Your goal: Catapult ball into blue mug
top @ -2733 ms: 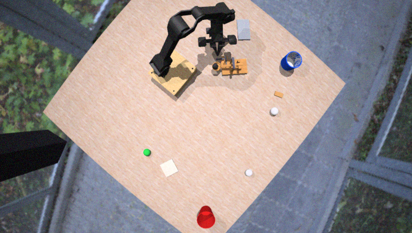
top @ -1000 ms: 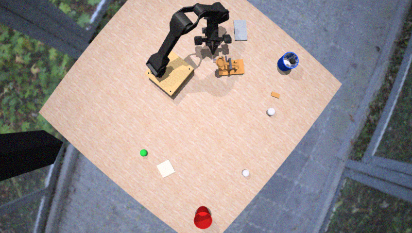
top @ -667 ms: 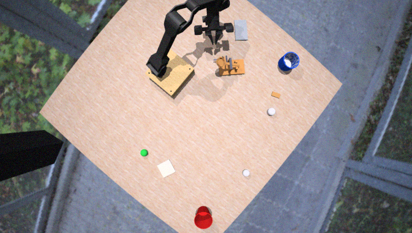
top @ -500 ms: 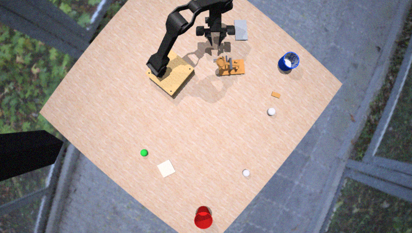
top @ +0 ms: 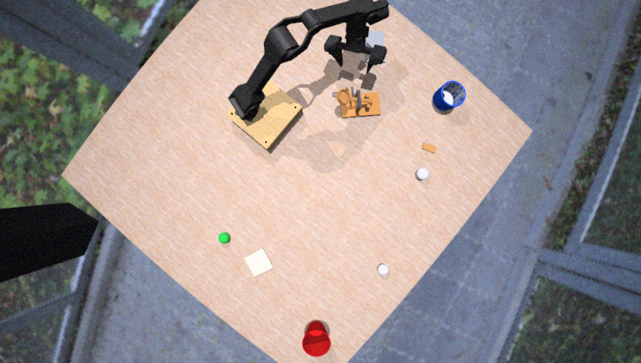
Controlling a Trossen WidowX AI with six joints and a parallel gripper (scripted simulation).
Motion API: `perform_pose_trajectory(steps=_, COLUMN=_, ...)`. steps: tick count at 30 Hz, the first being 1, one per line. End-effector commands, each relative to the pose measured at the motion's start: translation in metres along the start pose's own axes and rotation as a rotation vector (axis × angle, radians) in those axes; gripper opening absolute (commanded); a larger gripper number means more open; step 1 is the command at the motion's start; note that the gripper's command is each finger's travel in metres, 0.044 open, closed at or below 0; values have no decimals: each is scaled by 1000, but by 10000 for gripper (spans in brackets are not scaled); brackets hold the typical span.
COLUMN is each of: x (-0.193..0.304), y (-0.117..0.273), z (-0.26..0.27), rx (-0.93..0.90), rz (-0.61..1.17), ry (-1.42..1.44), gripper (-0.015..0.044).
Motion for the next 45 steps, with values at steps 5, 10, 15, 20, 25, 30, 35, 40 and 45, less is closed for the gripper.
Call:
perform_pose_trajectory(steps=5, x=11, y=3, z=-38, rx=16, rz=-132, ry=-221, gripper=440)
perform_pose_trajectory(steps=10, x=20, y=5, z=-63, rx=24, rz=-224, ry=-357, gripper=440)
perform_pose_trajectory(steps=15, x=31, y=9, z=-90, rx=36, rz=-323, ry=-491, gripper=440)
perform_pose_trajectory(steps=20, x=45, y=13, z=-117, rx=52, rz=-426, ry=-623, gripper=440)
perform_pose_trajectory(steps=25, x=63, y=19, z=-143, rx=72, rz=-530, ry=-749, gripper=440)
perform_pose_trajectory(steps=30, x=85, y=25, z=-170, rx=101, rz=-641, ry=-872, gripper=440)
perform_pose_trajectory(steps=35, x=111, y=32, z=-195, rx=137, rz=-755, ry=-987, gripper=440)
perform_pose_trajectory(steps=40, x=140, y=40, z=-218, rx=178, rz=-871, ry=-1090, gripper=440)
perform_pose_trajectory(steps=45, x=161, y=46, z=-232, rx=209, rz=-951, ry=-1153, gripper=440)
Point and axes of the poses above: the point midway between the two fingers, 35 mm back from their tips, its own y axis back along the fingers, its own z axis across the jaws, x = y × z, the point moved 6 cm from there along y, back along the fingers, and after that the axes turned 15 degrees about y, right-handed, at the moved point
